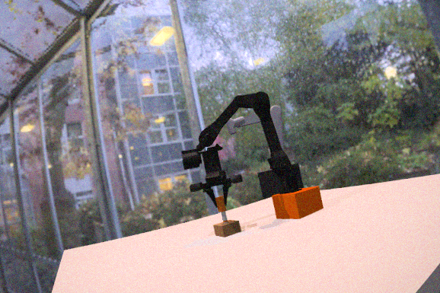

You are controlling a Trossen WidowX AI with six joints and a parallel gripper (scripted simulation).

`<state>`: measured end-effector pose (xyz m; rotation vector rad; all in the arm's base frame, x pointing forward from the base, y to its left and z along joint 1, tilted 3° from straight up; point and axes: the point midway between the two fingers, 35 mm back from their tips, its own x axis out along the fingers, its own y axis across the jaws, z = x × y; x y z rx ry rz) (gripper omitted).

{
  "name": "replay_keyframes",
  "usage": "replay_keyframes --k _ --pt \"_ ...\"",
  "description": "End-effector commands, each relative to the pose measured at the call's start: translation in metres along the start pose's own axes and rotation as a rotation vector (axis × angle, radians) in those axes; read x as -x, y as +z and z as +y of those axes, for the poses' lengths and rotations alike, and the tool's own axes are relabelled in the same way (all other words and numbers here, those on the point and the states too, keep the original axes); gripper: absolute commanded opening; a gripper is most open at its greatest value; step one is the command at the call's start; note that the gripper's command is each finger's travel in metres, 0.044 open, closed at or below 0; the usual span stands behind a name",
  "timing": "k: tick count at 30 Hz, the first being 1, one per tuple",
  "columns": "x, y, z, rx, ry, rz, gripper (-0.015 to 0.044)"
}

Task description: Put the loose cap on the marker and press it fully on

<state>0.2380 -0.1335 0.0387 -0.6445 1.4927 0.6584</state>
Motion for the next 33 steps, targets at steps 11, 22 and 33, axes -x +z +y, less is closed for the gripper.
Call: replay_keyframes --k 11,22,33 --pt "-0.028 -0.001 0.001 0.005 0.003 0.005 0.0000" --pt "-0.028 -0.001 0.001 0.005 0.003 0.005 0.0000" --pt "-0.027 -0.001 0.001 0.000 0.004 0.003 0.0236"
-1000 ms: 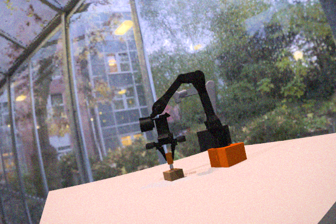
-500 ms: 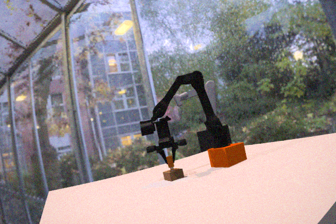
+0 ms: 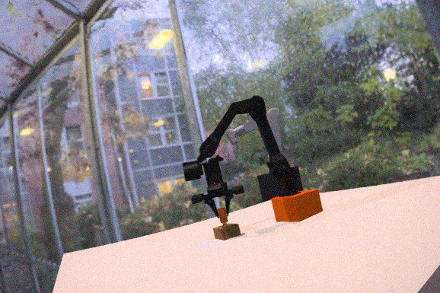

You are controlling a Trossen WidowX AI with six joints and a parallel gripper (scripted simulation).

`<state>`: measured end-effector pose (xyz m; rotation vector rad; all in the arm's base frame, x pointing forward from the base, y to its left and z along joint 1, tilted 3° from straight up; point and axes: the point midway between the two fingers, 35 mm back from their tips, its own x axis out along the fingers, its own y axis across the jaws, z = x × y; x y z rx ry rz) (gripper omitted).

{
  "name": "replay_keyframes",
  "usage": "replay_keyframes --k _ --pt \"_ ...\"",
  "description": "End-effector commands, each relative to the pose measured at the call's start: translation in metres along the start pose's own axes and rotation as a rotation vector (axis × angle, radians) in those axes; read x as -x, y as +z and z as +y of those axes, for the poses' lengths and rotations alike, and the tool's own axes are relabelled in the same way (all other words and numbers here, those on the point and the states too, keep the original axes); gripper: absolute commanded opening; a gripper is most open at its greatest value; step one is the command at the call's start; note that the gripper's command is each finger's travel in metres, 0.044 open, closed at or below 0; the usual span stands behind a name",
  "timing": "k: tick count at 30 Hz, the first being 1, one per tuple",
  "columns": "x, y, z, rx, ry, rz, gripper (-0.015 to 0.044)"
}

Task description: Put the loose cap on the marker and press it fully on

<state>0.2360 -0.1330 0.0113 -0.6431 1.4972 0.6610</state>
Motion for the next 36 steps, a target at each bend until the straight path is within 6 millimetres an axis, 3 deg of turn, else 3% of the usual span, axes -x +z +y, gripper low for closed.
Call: replay_keyframes --k 1,8,12,17,24,26,36 --pt "0.000 0.000 0.000 0.000 0.000 0.000 0.0262" --pt "0.000 0.000 0.000 0.000 0.000 0.000 0.0440" --pt "0.009 0.000 -0.001 0.000 0.000 0.000 0.0440" --pt "0.073 0.000 0.000 0.000 0.000 0.000 0.0440" --pt "0.075 0.000 0.000 0.000 0.000 0.000 0.0440" --pt "0.075 0.000 0.000 -0.066 0.000 0.000 0.0388" --pt "0.066 0.000 0.000 -0.972 -0.002 0.000 0.0125"
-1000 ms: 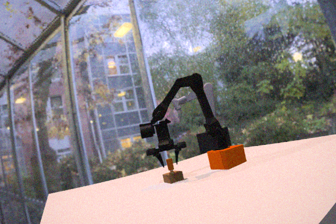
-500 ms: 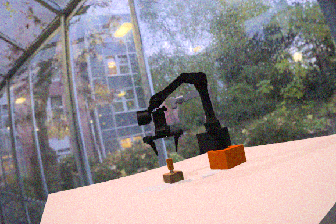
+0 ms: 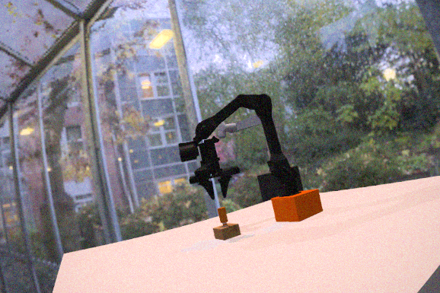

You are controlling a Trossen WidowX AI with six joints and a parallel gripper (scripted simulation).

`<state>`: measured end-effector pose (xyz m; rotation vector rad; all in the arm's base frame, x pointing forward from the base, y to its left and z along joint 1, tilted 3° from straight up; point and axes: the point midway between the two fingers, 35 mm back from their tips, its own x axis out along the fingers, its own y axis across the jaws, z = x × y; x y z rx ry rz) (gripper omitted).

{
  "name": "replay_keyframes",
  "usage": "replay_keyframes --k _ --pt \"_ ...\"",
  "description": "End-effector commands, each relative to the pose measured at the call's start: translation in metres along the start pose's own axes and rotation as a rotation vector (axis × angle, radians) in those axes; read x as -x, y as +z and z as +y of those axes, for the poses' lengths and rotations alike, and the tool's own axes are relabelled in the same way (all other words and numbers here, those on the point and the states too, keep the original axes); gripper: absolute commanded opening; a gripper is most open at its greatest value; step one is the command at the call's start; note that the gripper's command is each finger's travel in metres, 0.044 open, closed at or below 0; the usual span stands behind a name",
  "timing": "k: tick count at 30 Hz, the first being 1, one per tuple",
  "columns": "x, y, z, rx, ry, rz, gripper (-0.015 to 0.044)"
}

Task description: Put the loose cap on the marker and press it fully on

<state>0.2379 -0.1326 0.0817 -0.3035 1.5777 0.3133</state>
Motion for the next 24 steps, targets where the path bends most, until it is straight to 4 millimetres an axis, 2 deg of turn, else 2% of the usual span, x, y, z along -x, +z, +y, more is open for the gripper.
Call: replay_keyframes --k 1,5,17,24 --pt "-0.0045 0.0003 -0.0002 -0.548 -0.003 -0.002 0.0099" --pt "-0.0045 0.0003 -0.0002 -0.548 -0.003 -0.002 0.0000" --pt "-0.0048 0.0004 -0.0002 -0.548 -0.003 -0.002 0.0000" --pt "-0.0118 0.0004 -0.0002 -0.548 -0.003 -0.002 0.0000"
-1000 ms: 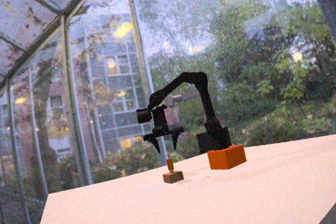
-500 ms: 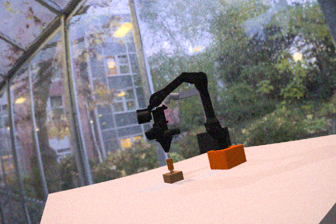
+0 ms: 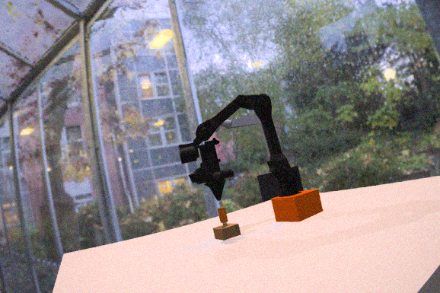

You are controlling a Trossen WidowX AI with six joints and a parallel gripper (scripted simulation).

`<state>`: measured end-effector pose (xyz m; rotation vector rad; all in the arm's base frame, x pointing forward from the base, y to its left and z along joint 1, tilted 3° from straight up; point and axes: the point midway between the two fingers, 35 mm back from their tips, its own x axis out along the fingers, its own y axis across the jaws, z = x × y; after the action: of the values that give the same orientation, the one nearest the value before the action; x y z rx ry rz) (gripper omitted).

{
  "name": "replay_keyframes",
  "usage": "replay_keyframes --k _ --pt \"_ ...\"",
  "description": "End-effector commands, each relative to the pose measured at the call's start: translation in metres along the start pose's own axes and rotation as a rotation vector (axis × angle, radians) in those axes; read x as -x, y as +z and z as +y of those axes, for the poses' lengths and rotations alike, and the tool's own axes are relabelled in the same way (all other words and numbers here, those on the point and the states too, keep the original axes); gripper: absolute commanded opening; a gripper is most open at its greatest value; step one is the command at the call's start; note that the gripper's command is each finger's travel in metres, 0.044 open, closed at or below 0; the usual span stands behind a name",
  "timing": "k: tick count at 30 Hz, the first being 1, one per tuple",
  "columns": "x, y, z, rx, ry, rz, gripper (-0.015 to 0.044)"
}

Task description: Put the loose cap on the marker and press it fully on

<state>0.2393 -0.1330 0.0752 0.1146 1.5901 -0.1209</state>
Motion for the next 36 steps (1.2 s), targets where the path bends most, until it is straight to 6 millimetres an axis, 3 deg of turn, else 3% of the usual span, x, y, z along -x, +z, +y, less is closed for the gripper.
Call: replay_keyframes --k 1,26,33,36 --pt "-0.007 -0.001 0.000 -0.007 -0.001 0.005 0.0000" --pt "-0.039 0.000 0.000 -0.007 -0.001 0.005 0.0000" --pt "-0.031 0.002 -0.001 -0.003 -0.003 -0.008 0.0000" --pt "0.003 0.006 -0.002 -0.003 -0.003 -0.007 0.0000"
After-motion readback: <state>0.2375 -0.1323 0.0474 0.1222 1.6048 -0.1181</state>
